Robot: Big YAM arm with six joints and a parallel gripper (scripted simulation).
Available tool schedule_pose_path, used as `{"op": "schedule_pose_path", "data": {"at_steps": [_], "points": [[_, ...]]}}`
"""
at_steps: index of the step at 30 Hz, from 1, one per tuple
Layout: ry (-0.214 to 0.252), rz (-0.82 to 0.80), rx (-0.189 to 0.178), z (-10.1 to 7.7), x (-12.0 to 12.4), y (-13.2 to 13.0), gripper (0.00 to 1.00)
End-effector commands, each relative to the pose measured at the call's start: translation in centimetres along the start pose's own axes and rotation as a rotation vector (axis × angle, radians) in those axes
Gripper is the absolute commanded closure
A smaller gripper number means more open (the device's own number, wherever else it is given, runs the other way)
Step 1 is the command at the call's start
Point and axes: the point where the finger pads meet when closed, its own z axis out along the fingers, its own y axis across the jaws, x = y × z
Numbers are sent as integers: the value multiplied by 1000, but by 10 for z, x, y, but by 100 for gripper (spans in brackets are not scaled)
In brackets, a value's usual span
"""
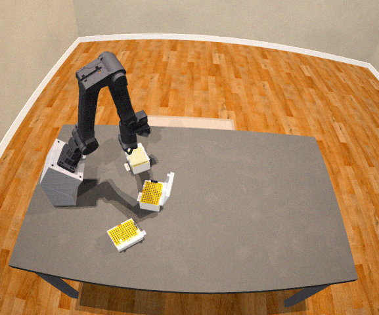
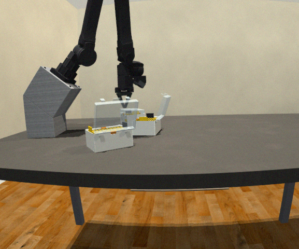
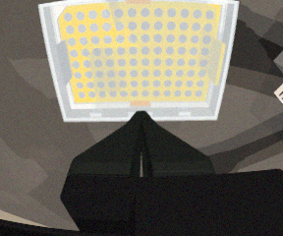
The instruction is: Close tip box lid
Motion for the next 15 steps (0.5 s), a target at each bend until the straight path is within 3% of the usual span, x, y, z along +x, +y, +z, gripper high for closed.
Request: {"op": "schedule_pose_path", "data": {"at_steps": [1,15], "points": [[-4,-18,-2,3,-1,2,100],[-1,-11,4,6,0,-2,100]]}}
